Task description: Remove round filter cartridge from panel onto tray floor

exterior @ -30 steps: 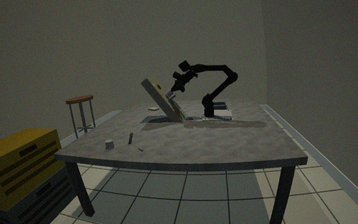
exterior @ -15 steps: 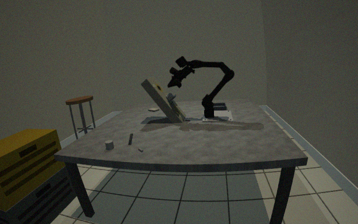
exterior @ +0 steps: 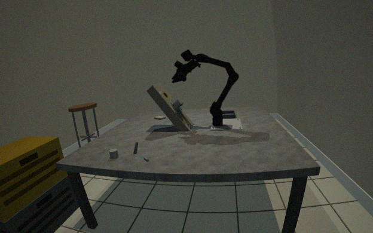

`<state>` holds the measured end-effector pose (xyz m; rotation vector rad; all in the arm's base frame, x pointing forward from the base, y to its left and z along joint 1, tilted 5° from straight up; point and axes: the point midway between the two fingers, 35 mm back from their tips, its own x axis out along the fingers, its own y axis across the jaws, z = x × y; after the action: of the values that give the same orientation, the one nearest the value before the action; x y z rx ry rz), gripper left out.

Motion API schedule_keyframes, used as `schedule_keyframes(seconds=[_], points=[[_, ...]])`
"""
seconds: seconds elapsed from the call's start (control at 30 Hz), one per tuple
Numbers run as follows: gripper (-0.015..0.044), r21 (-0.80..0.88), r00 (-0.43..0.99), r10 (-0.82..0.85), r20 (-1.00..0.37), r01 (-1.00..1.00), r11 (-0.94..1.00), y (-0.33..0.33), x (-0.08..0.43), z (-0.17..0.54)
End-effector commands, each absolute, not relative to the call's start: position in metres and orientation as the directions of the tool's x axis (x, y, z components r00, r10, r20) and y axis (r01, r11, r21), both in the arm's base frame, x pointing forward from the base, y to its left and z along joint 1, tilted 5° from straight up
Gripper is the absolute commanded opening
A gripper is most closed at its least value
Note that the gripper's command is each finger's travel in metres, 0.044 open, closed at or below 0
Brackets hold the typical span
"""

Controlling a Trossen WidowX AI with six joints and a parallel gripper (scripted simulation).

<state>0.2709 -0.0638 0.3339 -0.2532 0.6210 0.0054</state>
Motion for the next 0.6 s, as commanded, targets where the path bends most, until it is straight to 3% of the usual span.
schedule_keyframes(seconds=[0.0, 0.03, 0.27, 0.57], points=[[0.0325, -0.200, 0.790, -0.061, -0.610, -0.079, 0.977, -0.063, 0.269, 0.334], [0.0305, -0.162, 0.764, -0.055, -0.643, -0.065, 0.985, -0.062, 0.266, 0.321], [0.0305, 0.071, 0.497, -0.003, -0.868, 0.130, 0.989, -0.051, 0.234, 0.229], [0.0305, 0.075, 0.489, -0.002, -0.872, 0.136, 0.988, -0.051, 0.235, 0.224]])
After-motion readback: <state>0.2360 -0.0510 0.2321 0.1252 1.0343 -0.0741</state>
